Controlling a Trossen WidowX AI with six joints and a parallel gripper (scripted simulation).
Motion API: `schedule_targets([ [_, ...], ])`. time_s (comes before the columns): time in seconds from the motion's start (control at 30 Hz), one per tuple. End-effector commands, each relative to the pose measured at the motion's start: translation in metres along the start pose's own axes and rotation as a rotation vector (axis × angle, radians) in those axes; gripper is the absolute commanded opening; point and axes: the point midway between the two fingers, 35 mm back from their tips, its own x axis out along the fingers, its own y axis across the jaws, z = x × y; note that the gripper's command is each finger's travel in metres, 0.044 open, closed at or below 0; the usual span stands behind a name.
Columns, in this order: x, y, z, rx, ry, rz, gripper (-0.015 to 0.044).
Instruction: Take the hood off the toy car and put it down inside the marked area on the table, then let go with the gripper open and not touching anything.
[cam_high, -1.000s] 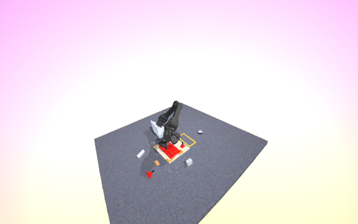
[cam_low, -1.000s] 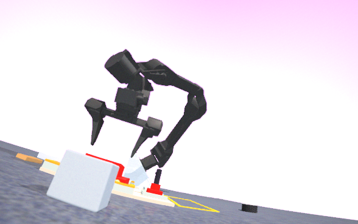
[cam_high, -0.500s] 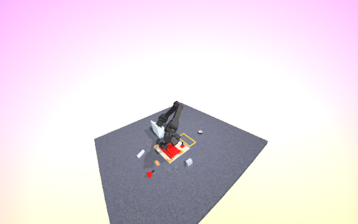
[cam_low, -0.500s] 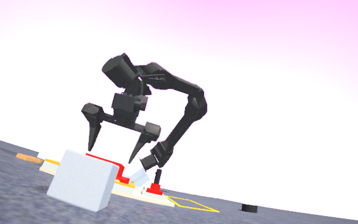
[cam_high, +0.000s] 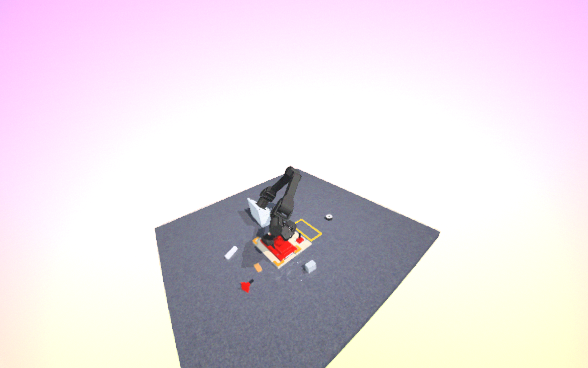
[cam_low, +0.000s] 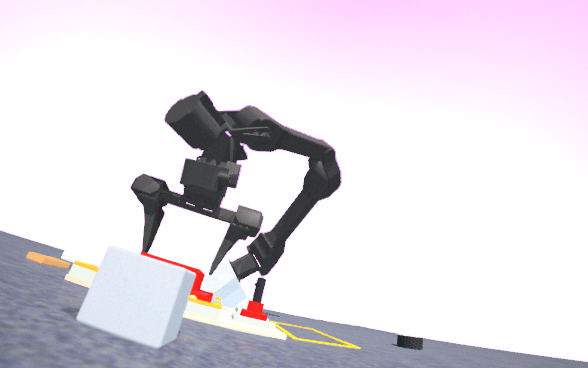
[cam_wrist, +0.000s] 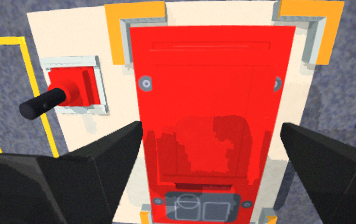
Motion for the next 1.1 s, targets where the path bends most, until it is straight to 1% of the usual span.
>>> schedule_targets([
  [0.0, 0.003, 0.0, 0.0, 0.008, 0.0, 0.005, 0.044],
  [0.97, 0.017, 0.001, 0.0, 0.008, -0.001, 0.006, 0.044],
  [1.07, 0.015, 0.0, 0.0, 0.0, -0.001, 0.001, 0.0361],
])
